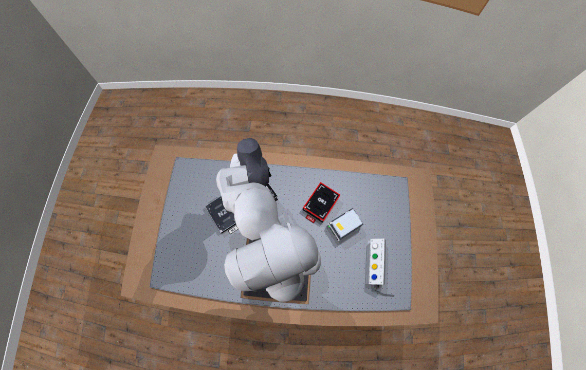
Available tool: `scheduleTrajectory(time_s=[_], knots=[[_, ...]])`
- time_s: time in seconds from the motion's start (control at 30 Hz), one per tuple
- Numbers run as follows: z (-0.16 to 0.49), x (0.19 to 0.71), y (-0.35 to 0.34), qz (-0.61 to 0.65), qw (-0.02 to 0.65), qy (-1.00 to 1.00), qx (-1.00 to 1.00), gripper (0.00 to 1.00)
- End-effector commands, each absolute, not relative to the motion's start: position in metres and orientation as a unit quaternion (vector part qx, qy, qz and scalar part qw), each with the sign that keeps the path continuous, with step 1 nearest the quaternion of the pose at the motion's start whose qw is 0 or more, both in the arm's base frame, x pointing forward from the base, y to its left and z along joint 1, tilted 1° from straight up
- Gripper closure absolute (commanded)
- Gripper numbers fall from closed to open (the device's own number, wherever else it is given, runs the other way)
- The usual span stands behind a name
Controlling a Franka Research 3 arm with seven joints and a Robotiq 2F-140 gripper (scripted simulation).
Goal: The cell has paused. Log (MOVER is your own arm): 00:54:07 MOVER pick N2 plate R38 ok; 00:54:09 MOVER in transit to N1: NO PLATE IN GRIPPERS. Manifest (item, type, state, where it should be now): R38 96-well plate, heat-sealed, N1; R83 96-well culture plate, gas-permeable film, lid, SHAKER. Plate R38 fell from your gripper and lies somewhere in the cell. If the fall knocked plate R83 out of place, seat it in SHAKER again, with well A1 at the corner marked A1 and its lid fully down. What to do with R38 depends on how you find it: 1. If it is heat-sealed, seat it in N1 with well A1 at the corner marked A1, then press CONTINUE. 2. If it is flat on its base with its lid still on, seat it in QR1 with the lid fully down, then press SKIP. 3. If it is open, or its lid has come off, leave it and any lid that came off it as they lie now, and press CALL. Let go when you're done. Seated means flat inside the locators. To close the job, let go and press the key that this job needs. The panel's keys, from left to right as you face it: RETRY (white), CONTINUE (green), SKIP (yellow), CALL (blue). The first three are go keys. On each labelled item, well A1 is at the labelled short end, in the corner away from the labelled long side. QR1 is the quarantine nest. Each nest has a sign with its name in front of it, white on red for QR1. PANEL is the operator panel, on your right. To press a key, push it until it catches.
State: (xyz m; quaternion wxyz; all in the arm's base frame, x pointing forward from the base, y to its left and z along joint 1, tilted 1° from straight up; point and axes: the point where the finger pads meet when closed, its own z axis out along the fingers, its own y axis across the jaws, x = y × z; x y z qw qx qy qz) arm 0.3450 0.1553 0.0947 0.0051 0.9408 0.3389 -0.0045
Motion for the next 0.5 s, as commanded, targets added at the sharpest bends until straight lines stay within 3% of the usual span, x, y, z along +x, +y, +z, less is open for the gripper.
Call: scheduleTrajectory(time_s=[0.0,0.47], knots=[[0.0936,0.3446,0.155,-0.005,0.005,0.342,0.94,0.9],[0.0936,0.3444,0.1549,-0.005,0.005,0.346,0.938,0.9]])
